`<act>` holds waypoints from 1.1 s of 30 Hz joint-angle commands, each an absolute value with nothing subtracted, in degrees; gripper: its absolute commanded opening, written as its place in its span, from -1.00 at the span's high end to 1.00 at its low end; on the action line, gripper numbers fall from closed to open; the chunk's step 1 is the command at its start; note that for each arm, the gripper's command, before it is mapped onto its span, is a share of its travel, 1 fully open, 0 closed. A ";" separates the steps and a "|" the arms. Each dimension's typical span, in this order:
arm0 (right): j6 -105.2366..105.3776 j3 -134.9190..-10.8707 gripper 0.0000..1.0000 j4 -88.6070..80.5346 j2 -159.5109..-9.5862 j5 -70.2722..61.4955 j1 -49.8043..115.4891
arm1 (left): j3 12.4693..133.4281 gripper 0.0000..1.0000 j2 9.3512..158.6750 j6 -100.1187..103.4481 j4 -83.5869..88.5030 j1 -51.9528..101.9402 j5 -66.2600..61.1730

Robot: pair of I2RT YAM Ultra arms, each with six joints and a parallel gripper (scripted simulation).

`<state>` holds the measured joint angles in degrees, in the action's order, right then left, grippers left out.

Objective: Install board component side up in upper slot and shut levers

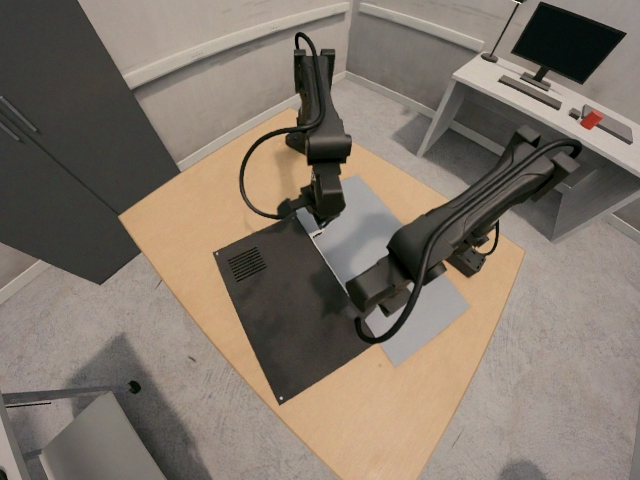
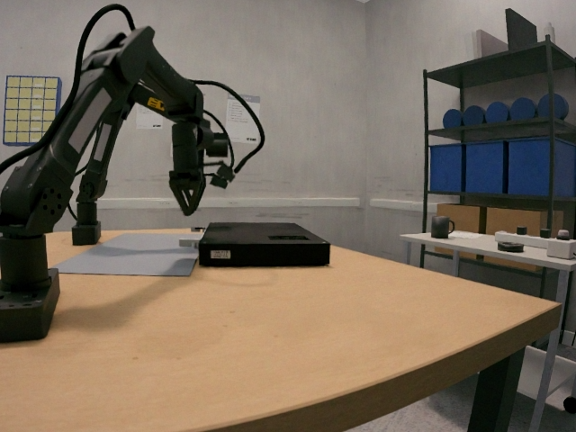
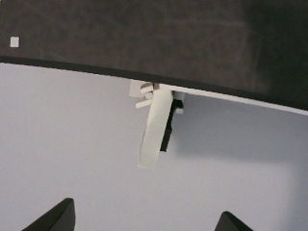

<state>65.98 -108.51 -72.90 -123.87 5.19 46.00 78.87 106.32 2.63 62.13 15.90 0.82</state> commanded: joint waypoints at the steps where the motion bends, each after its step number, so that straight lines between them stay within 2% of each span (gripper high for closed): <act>1: 62.71 -105.06 -0.28 -71.05 -116.52 14.45 45.20 | 80.26 -0.28 106.22 2.61 63.24 16.54 1.23; 8: 55.26 -94.00 -0.28 -65.18 -101.26 25.05 43.51 | 79.66 -0.28 106.09 2.63 62.54 16.18 0.92; 10: 55.26 -94.00 -0.28 -65.18 -101.26 25.05 43.51 | 79.66 -0.28 106.09 2.63 62.54 16.18 0.92; 17: 41.19 -83.58 -0.28 -53.48 -85.64 33.36 39.63 | 79.66 -0.28 106.09 2.63 62.54 16.18 0.92; 27: 24.39 -74.70 -0.28 -37.96 -73.11 32.05 33.09 | 79.66 -0.28 106.09 2.63 62.54 16.18 0.92; 33: 8.81 -67.44 -0.28 -21.90 -63.33 24.74 23.77 | 79.66 -0.28 106.09 2.63 62.54 16.18 0.92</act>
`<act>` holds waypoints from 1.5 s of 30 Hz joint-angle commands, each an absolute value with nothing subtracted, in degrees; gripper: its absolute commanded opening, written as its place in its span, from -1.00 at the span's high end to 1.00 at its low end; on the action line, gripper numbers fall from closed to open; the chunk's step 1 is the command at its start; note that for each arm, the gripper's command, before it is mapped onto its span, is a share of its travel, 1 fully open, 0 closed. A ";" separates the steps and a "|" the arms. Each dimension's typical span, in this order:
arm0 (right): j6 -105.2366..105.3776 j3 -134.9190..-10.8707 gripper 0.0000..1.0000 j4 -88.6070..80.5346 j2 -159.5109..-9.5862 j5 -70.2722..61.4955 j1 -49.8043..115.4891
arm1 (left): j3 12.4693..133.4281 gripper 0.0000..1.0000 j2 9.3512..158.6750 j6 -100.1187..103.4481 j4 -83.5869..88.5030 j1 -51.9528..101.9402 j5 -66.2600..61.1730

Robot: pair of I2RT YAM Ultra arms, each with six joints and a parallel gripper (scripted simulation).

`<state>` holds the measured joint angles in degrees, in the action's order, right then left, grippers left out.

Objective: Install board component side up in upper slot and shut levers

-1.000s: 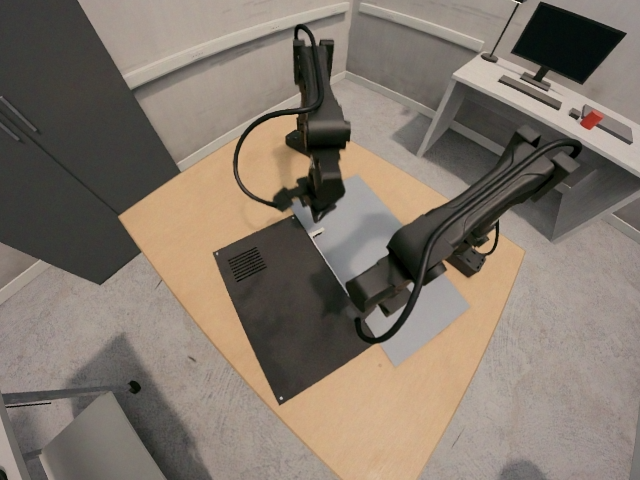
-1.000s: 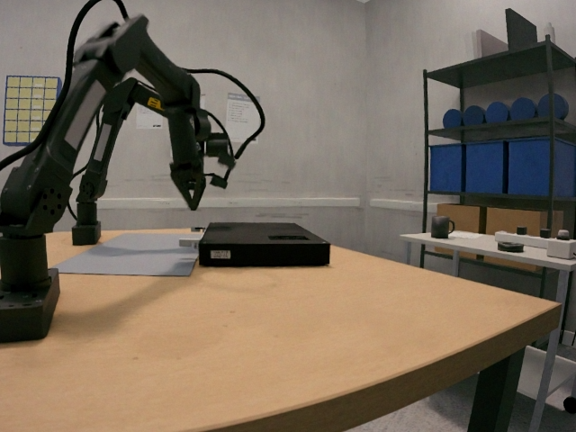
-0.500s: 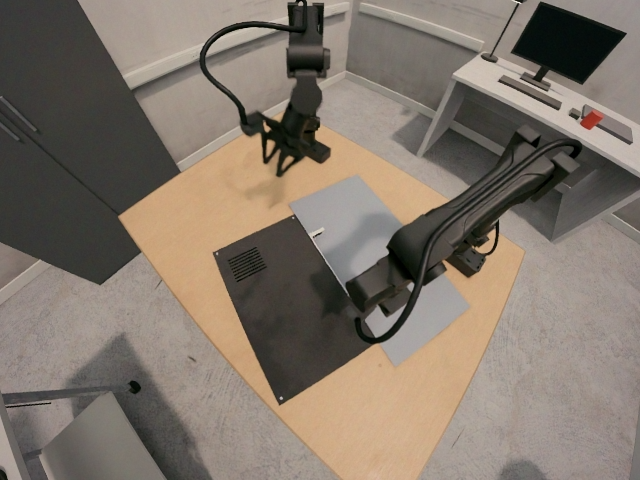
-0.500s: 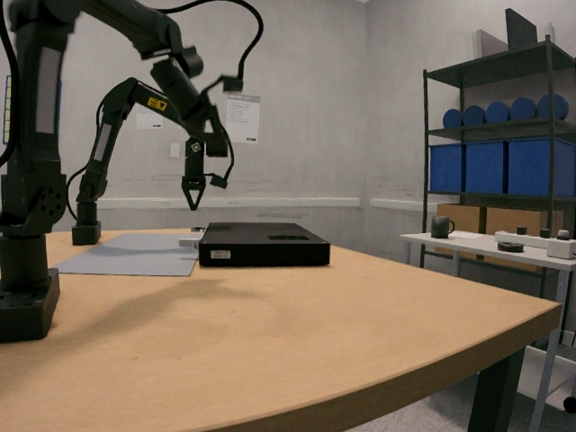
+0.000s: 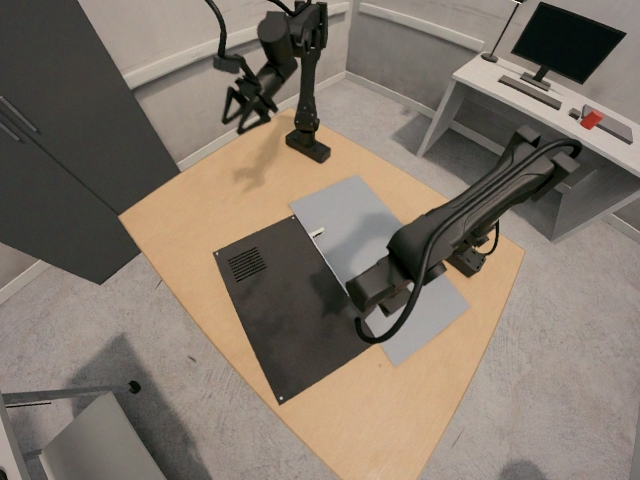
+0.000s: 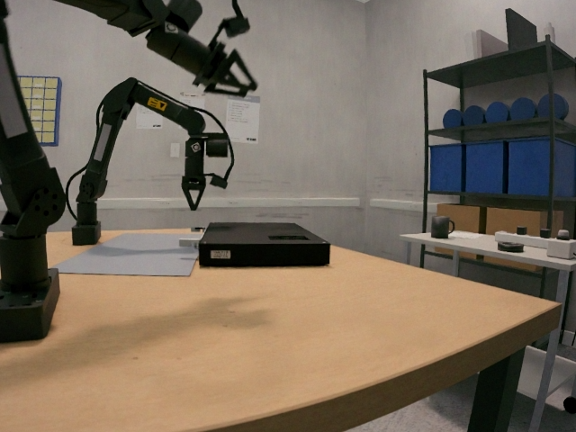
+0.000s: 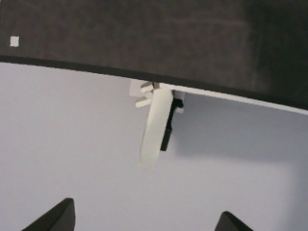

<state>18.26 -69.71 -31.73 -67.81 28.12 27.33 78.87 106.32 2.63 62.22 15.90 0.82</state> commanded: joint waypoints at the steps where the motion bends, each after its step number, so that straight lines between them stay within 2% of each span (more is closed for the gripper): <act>1: 7.11 -66.47 -0.28 -19.78 -62.23 23.02 22.12 | 79.66 -0.28 106.09 2.63 62.54 16.18 0.92; 9: -0.24 -61.53 -0.28 -5.69 -58.74 7.68 8.50 | 79.66 -0.28 106.09 2.63 62.54 16.18 0.92; 17: -0.71 -59.89 -0.28 0.40 -60.05 0.13 1.23 | 79.66 -0.28 106.09 2.63 62.54 16.18 0.92; 23: 0.02 -59.57 -0.28 0.11 -60.36 0.06 -0.34 | 79.66 -0.28 106.09 2.63 62.54 16.18 0.92; 26: 0.02 -59.56 -0.28 0.14 -60.36 0.03 -0.35 | 79.07 -0.96 104.92 1.38 59.67 16.21 1.66; 30: 0.02 -59.56 -0.28 0.15 -60.37 0.01 -0.36 | 76.95 -1.00 103.25 0.20 56.95 16.23 1.94; 40: 0.01 -59.55 -0.28 0.16 -60.36 0.01 -0.36 | 60.95 -1.00 85.83 -5.72 45.70 15.52 1.28; 45: 0.01 -59.55 -0.28 0.16 -60.36 0.01 -0.36 | 57.69 -1.00 82.09 -6.85 43.72 15.23 1.02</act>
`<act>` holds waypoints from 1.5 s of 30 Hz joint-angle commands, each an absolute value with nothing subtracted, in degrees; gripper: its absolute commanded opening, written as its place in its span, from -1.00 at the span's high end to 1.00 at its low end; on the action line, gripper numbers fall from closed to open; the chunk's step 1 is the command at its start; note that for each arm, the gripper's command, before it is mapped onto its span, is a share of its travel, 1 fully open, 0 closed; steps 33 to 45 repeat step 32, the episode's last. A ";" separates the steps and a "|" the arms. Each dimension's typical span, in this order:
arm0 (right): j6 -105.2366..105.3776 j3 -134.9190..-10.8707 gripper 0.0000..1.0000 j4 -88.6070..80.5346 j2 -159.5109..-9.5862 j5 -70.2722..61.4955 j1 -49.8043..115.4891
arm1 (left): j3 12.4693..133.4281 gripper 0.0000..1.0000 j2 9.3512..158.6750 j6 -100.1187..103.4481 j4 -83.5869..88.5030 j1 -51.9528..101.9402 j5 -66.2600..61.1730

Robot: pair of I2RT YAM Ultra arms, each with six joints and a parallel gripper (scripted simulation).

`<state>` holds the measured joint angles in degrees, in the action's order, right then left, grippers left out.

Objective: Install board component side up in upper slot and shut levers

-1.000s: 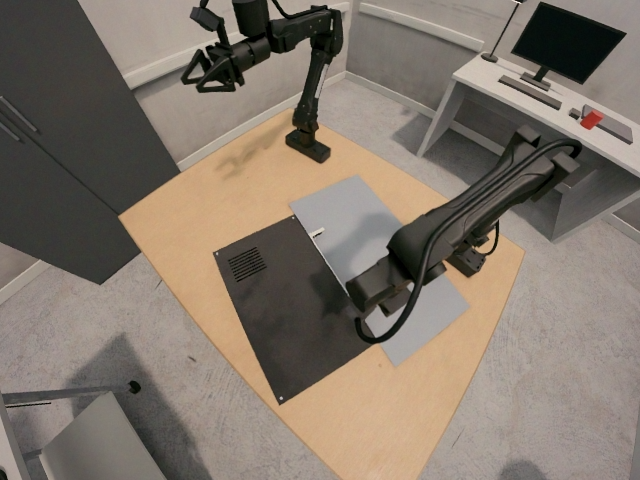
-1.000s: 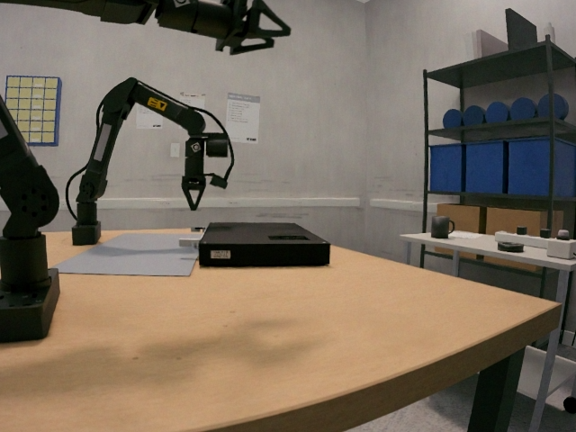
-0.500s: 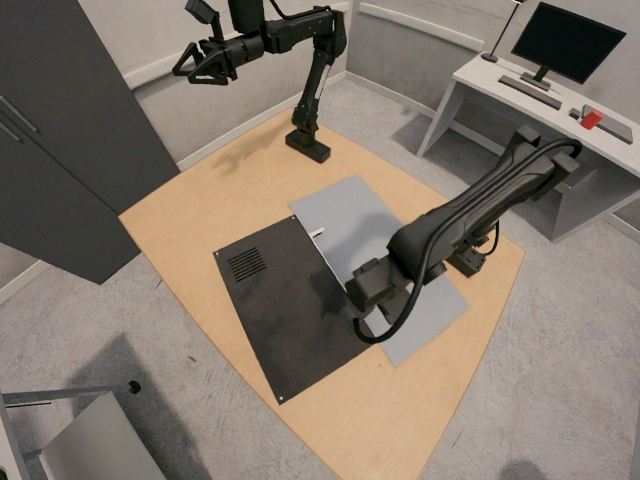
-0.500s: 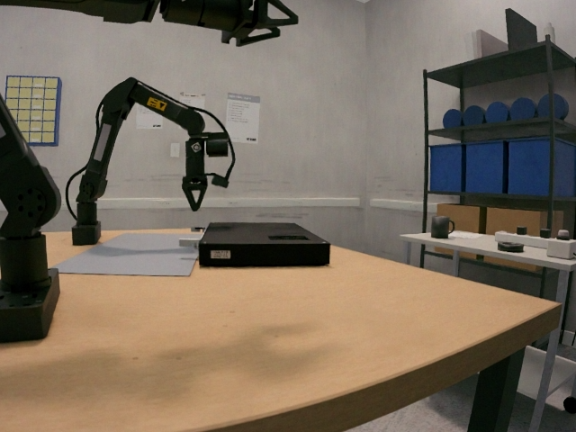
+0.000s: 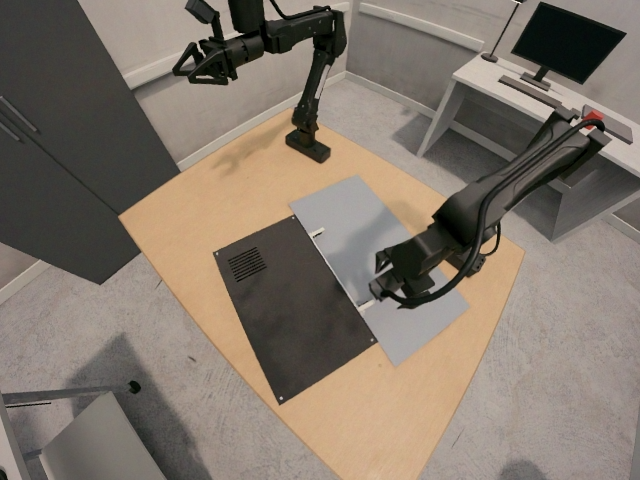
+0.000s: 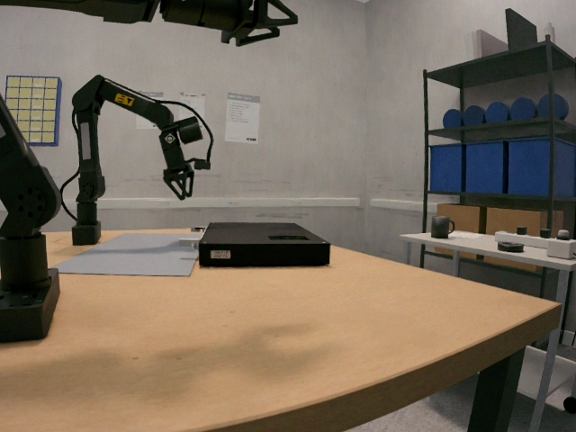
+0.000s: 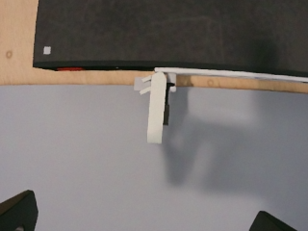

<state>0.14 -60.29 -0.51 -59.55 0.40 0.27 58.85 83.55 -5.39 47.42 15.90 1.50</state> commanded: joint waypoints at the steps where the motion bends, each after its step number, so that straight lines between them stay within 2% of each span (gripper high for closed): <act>1: 0.01 -59.55 -0.28 0.16 -60.36 0.01 -0.36 | 56.27 -1.00 80.47 -7.35 42.86 15.04 0.82; 45: 0.00 -60.22 -0.28 0.20 -59.88 0.01 0.00 | 54.20 -1.00 77.90 -7.41 42.62 15.00 1.00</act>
